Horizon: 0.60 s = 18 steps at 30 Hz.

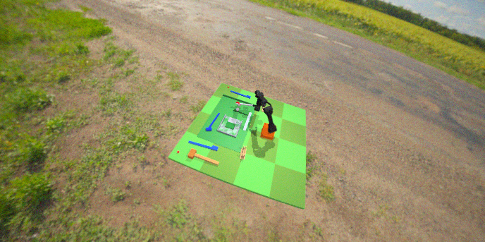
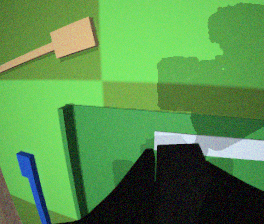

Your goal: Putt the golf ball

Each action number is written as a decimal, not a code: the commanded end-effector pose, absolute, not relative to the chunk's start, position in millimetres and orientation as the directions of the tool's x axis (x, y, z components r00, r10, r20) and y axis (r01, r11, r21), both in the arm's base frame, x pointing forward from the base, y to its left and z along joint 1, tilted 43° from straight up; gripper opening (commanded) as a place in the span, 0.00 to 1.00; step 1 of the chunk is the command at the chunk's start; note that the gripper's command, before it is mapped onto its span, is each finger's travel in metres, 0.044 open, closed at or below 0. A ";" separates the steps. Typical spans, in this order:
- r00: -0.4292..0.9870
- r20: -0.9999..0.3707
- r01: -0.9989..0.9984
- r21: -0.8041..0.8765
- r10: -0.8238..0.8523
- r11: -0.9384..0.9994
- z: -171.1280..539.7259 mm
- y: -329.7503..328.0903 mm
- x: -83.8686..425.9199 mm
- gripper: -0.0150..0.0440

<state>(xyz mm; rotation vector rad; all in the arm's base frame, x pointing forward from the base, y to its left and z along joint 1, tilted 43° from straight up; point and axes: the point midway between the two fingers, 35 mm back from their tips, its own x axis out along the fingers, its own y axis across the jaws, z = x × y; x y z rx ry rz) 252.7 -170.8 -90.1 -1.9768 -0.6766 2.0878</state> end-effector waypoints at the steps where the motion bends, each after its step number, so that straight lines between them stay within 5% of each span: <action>1: -0.090 -0.900 0.142 -0.436 0.427 -0.889 -95.2 -177.8 250.6 0.25; 18: -0.089 -0.900 0.142 -0.436 0.427 -0.888 -135.8 -158.1 246.4 0.25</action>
